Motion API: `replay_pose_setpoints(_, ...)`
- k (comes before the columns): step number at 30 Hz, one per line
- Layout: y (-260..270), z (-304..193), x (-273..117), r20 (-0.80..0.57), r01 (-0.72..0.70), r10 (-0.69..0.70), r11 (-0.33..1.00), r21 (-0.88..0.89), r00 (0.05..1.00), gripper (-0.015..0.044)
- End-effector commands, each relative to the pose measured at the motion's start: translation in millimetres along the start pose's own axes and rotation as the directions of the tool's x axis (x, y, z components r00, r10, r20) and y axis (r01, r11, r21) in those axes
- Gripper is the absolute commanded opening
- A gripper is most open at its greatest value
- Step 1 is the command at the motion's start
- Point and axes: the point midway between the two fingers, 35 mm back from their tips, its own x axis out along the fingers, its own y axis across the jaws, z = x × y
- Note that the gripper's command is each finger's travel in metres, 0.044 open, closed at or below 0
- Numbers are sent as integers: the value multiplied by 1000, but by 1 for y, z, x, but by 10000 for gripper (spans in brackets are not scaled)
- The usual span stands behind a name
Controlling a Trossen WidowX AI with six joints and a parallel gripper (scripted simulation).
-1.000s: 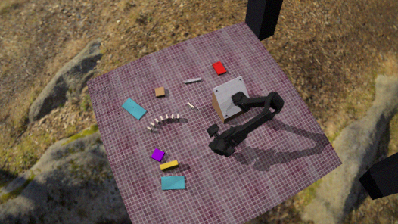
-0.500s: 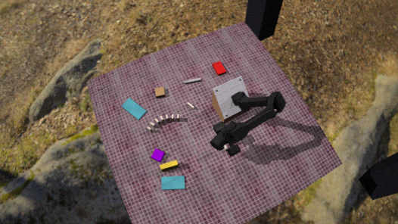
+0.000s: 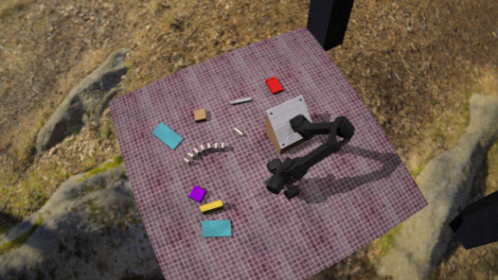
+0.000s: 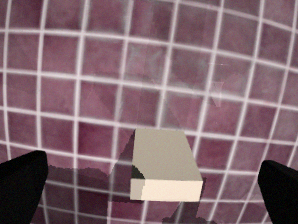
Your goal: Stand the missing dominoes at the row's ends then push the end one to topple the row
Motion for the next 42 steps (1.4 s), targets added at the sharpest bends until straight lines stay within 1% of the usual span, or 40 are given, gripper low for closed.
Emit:
replay_pose_setpoints(1, -3, -2, 8, -7, 7, -7, 1000, 7, 1000, 440)
replay_pose_setpoints(7, -3, -3, 15, -7, 7, -7, 1000, 8, 1000, 440)
replay_pose_setpoints(19, -3, -3, 15, -7, 7, -7, 1000, 8, 1000, 125)
replay_pose_setpoints(20, -3, -3, 15, -7, 7, -7, 1000, 8, 1000, 107)
replay_pose_setpoints(30, -2, 0, 13, 1, 1, -1, 1000, 7, 1000, 107)
replay_pose_setpoints(32, 1, 19, 1, 60, -35, 35, 999, 0, 998, 107)
replay_pose_setpoints(39, -5, 21, -44, 37, 4, -4, 1000, -2, 999, 107)
replay_pose_setpoints(42, -6, 15, -77, 17, 16, -16, 1000, 0, 1000, 107)
